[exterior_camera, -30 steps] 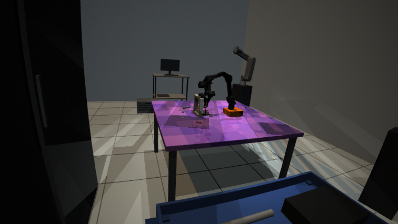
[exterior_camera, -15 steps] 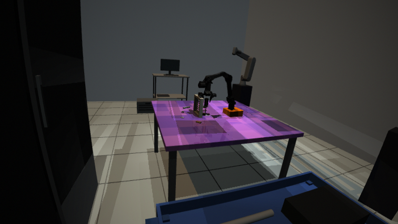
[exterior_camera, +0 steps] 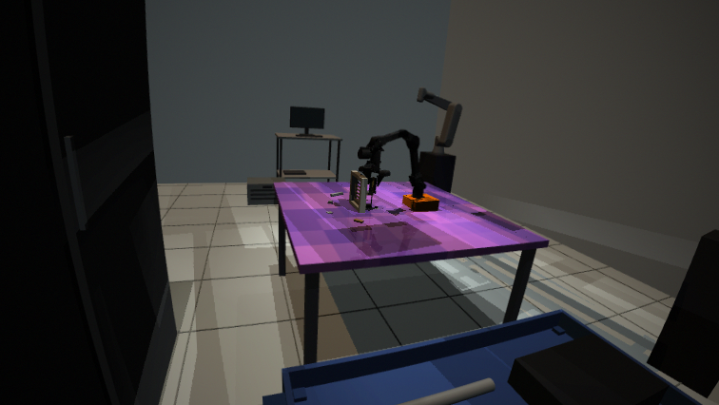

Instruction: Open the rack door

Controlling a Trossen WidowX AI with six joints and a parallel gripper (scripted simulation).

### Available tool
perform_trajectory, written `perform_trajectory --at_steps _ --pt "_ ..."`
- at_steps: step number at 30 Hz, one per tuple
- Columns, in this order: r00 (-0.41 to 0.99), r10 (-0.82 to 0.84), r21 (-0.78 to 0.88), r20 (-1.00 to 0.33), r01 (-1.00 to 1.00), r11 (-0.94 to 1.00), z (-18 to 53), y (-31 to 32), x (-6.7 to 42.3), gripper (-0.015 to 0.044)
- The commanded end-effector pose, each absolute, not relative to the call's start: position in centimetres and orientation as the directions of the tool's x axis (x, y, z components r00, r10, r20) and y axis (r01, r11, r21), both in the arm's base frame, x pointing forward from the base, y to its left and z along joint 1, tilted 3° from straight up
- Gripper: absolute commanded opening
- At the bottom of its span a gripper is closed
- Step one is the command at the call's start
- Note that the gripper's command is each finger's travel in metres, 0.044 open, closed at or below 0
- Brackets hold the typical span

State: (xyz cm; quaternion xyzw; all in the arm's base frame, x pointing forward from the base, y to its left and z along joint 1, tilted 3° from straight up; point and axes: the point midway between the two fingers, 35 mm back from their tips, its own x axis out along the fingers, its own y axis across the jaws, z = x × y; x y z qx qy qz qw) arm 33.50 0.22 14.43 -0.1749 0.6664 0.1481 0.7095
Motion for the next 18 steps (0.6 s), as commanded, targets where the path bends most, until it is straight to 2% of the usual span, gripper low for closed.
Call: perform_trajectory --at_steps 1,9,18 --pt "0.069 -0.028 -0.038 -0.997 -0.151 0.988 14.41 0.13 33.54 0.0300" --pt "0.070 -0.028 -0.010 -0.997 0.241 0.970 14.41 0.13 33.54 0.0300" --pt "0.070 -0.027 0.024 -0.997 0.635 0.772 14.42 0.14 33.54 0.0300"
